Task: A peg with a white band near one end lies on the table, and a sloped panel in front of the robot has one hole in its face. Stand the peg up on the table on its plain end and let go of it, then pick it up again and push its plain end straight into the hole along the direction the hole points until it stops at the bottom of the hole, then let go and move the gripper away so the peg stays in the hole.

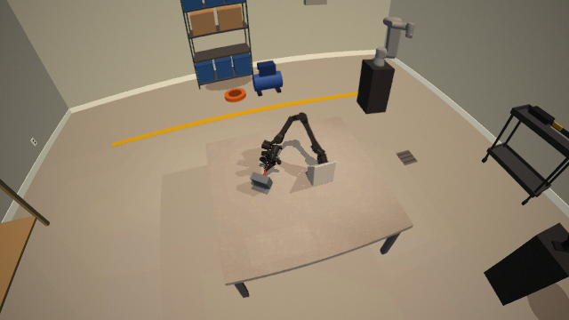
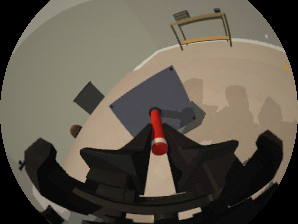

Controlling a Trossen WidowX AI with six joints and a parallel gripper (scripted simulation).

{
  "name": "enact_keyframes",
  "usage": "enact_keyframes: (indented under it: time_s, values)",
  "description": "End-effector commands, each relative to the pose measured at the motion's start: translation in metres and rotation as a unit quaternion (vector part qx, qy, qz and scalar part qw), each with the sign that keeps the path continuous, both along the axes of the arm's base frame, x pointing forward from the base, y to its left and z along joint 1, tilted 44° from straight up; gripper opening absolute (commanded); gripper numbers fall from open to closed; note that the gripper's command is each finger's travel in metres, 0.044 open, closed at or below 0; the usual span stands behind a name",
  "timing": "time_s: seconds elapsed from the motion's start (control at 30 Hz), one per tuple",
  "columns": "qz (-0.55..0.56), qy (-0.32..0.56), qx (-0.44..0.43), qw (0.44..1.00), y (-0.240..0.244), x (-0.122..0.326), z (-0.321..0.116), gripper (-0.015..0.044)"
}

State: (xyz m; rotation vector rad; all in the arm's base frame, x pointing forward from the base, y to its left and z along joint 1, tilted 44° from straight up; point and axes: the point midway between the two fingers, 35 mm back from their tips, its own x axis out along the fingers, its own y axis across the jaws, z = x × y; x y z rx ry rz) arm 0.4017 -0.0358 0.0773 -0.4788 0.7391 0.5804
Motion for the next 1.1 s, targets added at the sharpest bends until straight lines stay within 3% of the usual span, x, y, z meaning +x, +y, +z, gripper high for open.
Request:
enact_keyframes:
  time_s: [0.0, 1.07]
  values:
    - [-0.002, 0.002, 0.000, 1.000, 0.001, 0.001, -0.003, 0.0000]
    - [-0.002, 0.002, 0.000, 1.000, 0.008, 0.014, -0.019, 0.0000]
